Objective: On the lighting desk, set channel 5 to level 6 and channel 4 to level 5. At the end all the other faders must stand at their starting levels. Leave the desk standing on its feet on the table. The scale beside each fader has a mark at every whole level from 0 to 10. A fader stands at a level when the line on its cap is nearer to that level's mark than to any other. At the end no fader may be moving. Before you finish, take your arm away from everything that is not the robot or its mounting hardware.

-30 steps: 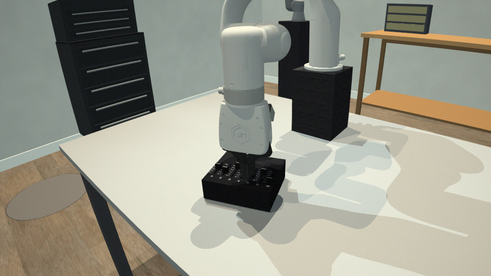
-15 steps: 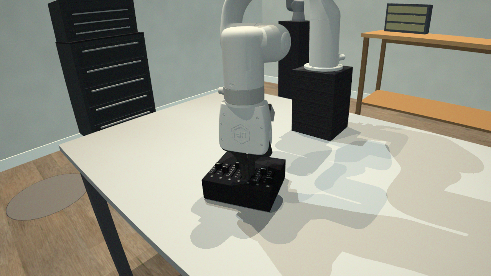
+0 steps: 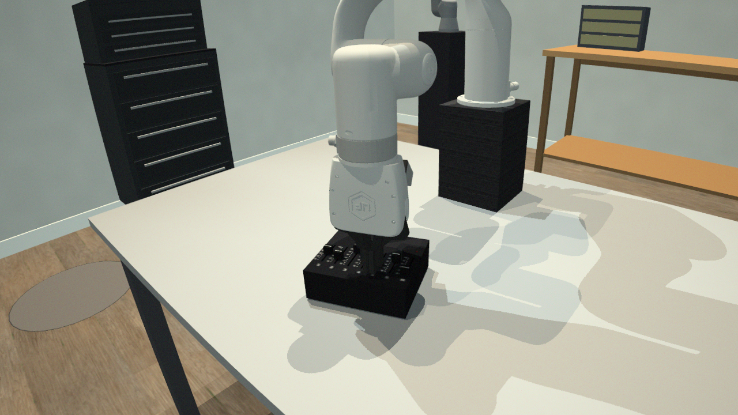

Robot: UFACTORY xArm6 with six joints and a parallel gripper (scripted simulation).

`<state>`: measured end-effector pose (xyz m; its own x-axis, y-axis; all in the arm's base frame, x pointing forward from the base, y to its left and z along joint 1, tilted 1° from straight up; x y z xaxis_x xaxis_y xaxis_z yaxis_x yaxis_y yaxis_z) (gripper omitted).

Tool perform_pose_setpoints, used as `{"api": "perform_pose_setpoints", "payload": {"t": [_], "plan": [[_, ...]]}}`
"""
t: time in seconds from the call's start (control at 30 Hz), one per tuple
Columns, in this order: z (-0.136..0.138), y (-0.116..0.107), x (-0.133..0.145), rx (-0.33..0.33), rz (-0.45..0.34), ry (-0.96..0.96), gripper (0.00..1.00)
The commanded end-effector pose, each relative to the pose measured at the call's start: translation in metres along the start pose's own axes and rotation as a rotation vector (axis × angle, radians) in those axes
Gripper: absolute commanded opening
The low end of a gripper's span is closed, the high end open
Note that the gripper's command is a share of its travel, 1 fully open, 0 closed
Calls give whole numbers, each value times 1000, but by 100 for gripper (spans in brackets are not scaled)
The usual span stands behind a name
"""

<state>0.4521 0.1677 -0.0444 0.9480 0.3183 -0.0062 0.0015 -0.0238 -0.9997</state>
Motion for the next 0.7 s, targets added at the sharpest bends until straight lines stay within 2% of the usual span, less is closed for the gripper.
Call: {"api": "perform_pose_setpoints", "payload": {"t": [0.0, 0.67], "plan": [[0, 1, 1, 0, -4, 0, 0], [0, 5, 1, 0, -4, 0, 0]]}}
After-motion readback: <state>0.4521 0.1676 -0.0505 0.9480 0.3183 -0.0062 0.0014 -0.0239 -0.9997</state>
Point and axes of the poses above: the point where the finger pads meet when closed, its own y axis out along the fingers, its own z axis across the jaws, x = y × z, the point moved 9 cm from there along -y, back along the fingers, and after that the axes turned 14 degrees about y, right-handed, at the moved point
